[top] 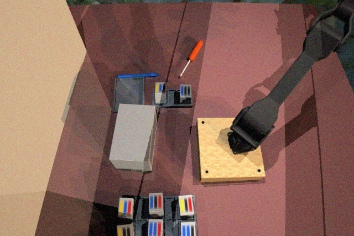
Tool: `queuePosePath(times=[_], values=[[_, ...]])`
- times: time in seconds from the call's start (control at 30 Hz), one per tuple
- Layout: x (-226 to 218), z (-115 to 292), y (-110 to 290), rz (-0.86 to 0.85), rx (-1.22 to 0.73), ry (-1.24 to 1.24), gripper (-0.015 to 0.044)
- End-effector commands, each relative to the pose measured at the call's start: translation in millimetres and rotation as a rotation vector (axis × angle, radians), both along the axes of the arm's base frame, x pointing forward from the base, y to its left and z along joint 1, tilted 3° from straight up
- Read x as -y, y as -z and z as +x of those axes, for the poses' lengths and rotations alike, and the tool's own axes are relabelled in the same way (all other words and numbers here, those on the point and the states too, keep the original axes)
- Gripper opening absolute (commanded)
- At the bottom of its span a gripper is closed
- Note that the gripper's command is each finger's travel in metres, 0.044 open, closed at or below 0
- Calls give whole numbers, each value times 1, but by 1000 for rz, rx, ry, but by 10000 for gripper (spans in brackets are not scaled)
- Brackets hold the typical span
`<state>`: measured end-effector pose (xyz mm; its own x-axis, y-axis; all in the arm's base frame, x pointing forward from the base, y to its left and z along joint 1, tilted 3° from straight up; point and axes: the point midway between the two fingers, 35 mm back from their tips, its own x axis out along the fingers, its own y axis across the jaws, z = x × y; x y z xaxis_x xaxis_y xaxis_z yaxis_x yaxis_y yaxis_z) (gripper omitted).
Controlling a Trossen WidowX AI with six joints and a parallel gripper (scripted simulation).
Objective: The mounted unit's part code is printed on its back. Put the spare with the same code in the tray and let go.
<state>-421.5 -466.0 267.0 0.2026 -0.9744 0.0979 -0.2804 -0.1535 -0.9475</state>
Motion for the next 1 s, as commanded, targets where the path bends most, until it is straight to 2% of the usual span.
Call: queuePosePath(times=[0.0,0.03,0.23,0.4,0.6,0.77,0.97], values=[[0,0,0,0,0,0,426],[0,0,0,0,0,0,440],[7,9,0,3,16,-16,440],[58,71,1,69,180,-104,440],[97,128,7,191,408,-124,440],[135,210,15,339,589,-181,440],[158,302,22,508,743,-231,440]])
